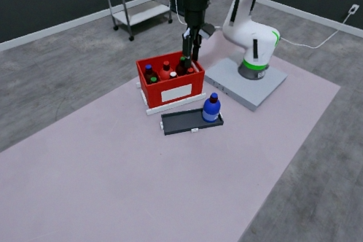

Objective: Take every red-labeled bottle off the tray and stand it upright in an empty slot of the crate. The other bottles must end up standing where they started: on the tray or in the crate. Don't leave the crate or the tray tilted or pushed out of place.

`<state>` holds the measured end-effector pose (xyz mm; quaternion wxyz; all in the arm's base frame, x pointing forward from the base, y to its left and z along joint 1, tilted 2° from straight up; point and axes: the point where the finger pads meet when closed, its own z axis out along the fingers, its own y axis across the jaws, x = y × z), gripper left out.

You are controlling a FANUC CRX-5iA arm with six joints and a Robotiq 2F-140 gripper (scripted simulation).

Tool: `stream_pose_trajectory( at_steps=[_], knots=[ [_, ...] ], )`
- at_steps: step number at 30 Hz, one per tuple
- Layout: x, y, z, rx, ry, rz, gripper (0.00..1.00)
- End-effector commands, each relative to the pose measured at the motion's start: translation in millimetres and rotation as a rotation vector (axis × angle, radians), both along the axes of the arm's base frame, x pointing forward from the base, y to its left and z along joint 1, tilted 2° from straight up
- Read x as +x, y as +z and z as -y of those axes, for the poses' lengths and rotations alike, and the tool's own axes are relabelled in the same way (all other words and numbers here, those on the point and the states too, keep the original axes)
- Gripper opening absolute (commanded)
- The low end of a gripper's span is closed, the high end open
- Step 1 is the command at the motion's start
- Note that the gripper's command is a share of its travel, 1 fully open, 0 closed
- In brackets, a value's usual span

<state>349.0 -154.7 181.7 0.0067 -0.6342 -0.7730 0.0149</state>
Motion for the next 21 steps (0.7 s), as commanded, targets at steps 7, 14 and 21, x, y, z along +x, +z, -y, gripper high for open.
stream_pose_trajectory(
  at_steps=[7,14,21],
  knots=[
    [1,19,0,-0.001,0.000,0.001,0.44],
    [1,28,0,-0.001,0.000,0.001,0.44],
    [1,31,0,-0.001,0.000,0.001,0.44]
  ],
)
